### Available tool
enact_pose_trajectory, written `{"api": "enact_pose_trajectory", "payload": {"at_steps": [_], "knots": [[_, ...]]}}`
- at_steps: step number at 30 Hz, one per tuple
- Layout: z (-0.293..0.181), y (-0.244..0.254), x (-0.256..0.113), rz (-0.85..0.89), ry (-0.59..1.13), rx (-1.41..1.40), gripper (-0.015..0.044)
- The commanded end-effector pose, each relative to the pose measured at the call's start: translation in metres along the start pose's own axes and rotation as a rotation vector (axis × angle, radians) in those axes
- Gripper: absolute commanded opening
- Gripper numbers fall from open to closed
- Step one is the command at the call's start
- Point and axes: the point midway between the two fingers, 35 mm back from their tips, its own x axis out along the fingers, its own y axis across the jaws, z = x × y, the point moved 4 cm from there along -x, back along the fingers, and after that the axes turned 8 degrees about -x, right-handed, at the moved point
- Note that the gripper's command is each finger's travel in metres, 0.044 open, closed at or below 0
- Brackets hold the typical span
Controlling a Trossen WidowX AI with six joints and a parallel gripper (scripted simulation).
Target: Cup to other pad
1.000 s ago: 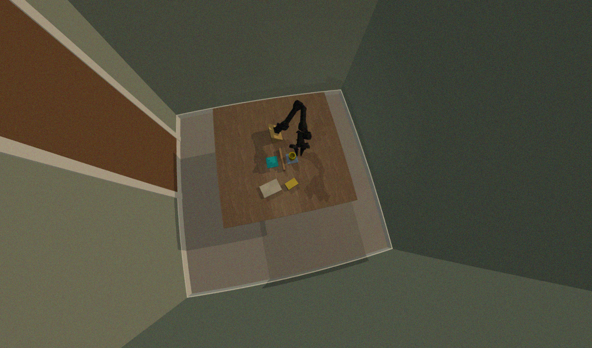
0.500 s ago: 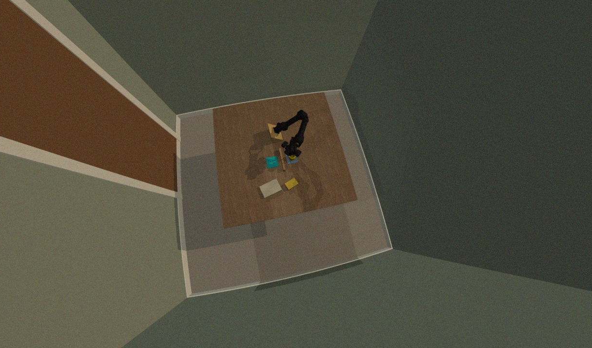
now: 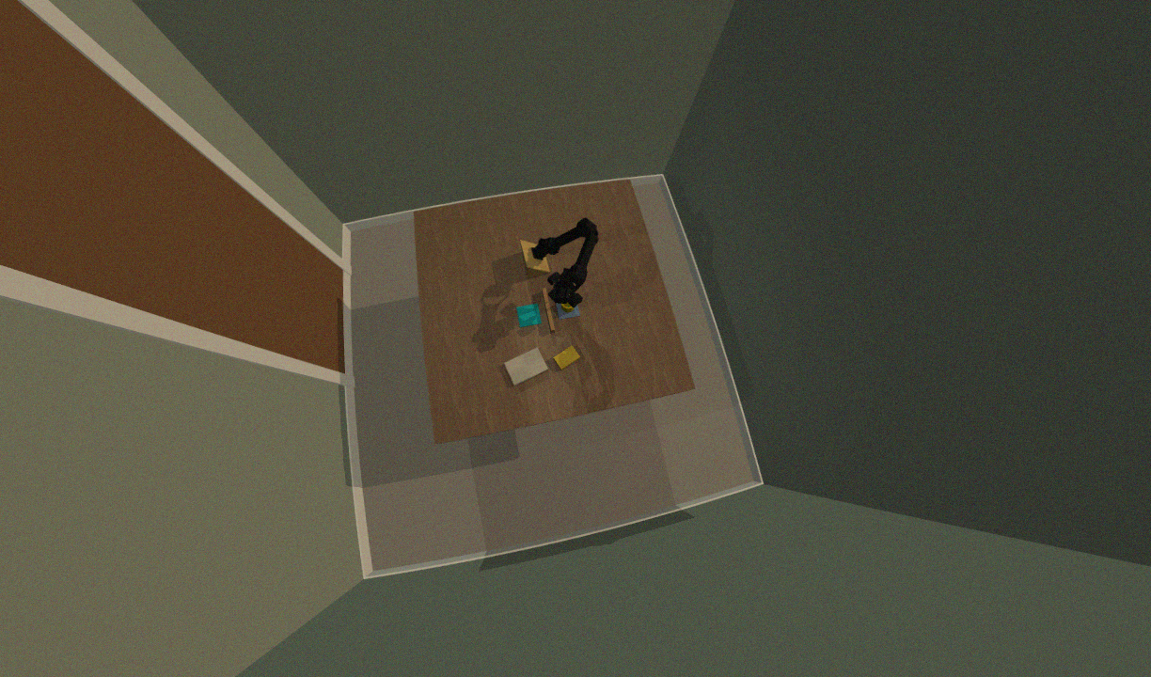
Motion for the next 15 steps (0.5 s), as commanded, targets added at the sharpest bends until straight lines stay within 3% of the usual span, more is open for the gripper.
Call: {"api": "enact_pose_trajectory", "payload": {"at_steps": [1, 15], "knots": [[0.0, 0.0, 0.006, 0.003, 0.004, 0.005, 0.0167], [0.001, 0.001, 0.029, 0.003, 0.004, 0.004, 0.0167]]}}
